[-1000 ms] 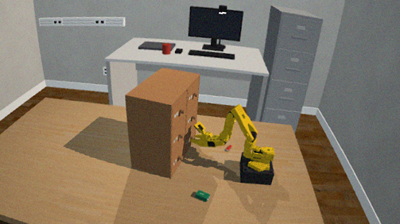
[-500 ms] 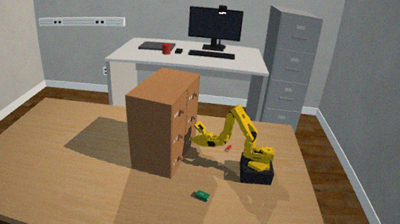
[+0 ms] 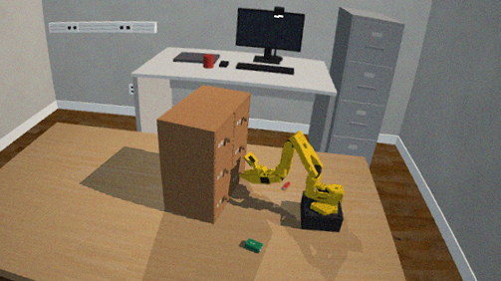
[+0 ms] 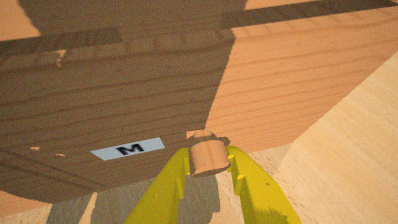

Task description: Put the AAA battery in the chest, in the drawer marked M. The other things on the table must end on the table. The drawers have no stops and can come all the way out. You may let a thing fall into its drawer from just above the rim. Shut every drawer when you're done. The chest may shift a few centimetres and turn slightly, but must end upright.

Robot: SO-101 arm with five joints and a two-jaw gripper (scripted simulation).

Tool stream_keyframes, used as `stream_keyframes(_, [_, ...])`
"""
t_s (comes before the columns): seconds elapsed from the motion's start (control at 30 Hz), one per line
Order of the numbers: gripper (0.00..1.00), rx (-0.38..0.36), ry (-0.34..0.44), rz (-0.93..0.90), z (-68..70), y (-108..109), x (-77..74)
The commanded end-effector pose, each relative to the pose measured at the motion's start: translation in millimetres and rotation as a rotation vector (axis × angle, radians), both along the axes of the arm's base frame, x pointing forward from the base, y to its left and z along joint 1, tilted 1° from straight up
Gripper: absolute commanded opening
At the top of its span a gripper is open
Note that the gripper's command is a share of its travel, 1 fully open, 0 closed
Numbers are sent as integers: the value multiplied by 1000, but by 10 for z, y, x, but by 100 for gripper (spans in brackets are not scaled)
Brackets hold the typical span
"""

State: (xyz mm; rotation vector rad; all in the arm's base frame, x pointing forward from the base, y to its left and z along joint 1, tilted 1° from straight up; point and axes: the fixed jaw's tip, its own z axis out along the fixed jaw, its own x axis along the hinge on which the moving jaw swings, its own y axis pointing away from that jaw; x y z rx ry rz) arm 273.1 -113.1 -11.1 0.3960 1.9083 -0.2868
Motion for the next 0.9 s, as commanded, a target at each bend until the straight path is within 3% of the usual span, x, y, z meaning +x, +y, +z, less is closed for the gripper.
stream_keyframes(0.0, [0, 10, -13, 22, 29, 70, 24])
stream_keyframes(0.87, [0, 6, -12, 10, 21, 52, -34])
